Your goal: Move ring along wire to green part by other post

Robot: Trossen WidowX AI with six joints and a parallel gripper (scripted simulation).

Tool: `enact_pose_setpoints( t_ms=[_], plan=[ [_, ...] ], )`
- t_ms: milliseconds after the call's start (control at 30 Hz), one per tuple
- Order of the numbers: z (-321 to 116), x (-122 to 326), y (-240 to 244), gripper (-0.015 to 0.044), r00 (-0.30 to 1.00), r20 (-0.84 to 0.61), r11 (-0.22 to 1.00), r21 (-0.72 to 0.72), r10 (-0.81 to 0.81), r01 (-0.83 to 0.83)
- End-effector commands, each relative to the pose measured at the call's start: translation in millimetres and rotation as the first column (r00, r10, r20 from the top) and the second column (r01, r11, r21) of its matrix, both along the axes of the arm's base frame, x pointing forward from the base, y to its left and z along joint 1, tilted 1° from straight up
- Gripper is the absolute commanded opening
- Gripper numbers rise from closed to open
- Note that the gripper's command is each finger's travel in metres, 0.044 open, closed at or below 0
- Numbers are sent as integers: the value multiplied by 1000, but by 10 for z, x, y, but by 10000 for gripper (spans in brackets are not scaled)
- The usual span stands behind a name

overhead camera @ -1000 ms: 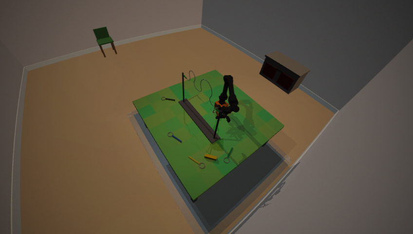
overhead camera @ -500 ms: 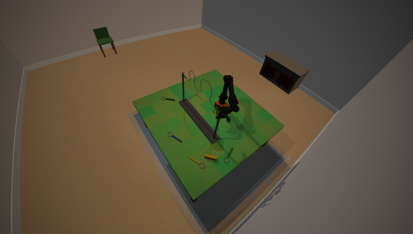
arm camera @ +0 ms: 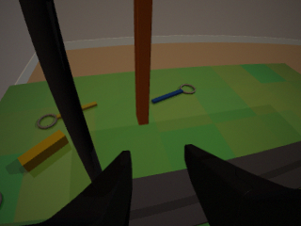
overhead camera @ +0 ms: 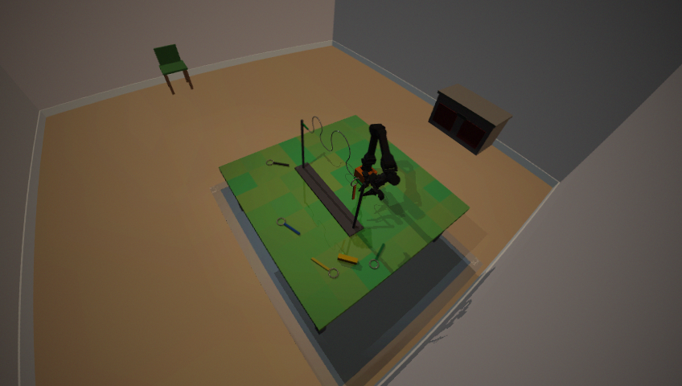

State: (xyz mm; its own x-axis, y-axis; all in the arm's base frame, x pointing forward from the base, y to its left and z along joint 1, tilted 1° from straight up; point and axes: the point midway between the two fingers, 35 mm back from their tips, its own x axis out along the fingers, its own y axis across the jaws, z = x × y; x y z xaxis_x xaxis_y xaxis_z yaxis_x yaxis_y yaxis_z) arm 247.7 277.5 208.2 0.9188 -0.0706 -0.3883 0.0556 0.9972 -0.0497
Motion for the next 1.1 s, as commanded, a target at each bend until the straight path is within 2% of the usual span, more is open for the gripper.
enact_pose_setpoints(
  t_ms=[0, 867, 1067],
  plan=[
    [97, -167, 8, 160, 1000, 8, 1000, 10, -1, 1],
    [125, -225, 7, 160, 1000, 10, 1000, 10, -1, 0],
    [294, -639, 30, 317, 1000, 8, 1000, 6, 4, -4]
  ],
)
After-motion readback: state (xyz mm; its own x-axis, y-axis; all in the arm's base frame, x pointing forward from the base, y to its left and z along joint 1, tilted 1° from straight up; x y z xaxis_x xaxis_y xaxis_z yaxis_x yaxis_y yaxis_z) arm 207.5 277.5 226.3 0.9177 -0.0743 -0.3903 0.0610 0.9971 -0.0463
